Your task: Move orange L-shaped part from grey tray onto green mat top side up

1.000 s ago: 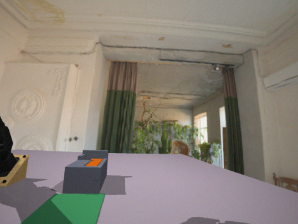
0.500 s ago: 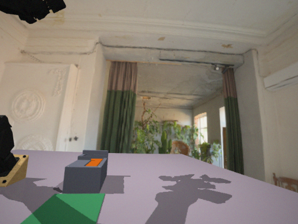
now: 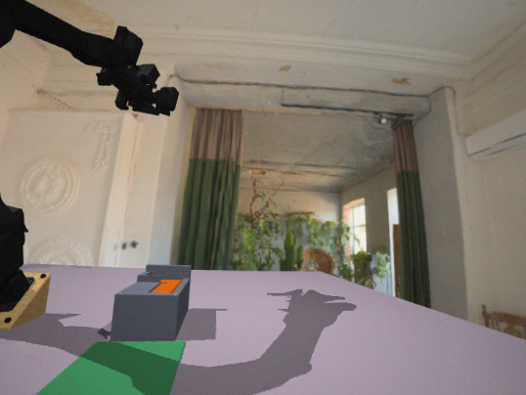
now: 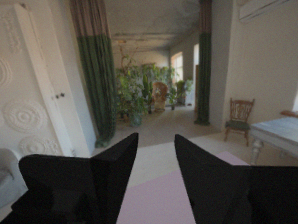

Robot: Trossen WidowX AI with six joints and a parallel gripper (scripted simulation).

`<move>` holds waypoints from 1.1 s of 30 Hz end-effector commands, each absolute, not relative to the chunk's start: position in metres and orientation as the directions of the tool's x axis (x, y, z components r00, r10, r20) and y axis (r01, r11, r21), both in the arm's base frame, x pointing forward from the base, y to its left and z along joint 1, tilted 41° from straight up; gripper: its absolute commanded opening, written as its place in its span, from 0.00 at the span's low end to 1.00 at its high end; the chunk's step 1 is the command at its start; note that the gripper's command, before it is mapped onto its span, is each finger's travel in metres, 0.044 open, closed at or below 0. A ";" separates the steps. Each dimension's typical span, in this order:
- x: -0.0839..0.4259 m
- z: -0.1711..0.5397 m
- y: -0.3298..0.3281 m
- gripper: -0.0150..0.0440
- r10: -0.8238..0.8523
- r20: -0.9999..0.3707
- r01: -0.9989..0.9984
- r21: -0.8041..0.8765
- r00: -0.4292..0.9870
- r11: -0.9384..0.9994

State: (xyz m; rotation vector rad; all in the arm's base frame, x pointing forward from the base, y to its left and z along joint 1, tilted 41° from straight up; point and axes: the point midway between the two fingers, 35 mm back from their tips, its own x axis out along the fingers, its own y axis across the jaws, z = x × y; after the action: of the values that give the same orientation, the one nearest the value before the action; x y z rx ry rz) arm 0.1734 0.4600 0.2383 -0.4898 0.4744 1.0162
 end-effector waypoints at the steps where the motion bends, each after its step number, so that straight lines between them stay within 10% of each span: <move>1: 0.215 0.187 0.419 0.56 0.472 -0.734 -0.786 -0.135 0.489 0.604; 11: 0.274 0.093 0.270 0.56 -0.162 -0.919 -0.332 -0.288 0.359 0.898; 19: 0.269 0.071 0.128 0.56 -0.632 -0.775 0.072 -0.631 -0.009 0.772; 33: 0.270 0.040 0.099 0.56 -0.643 -0.766 0.081 -0.642 -0.022 0.762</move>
State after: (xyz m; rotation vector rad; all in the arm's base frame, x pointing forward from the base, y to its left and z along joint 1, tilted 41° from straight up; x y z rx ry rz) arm 0.2706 0.1186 0.0578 -0.4717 1.4816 -0.5986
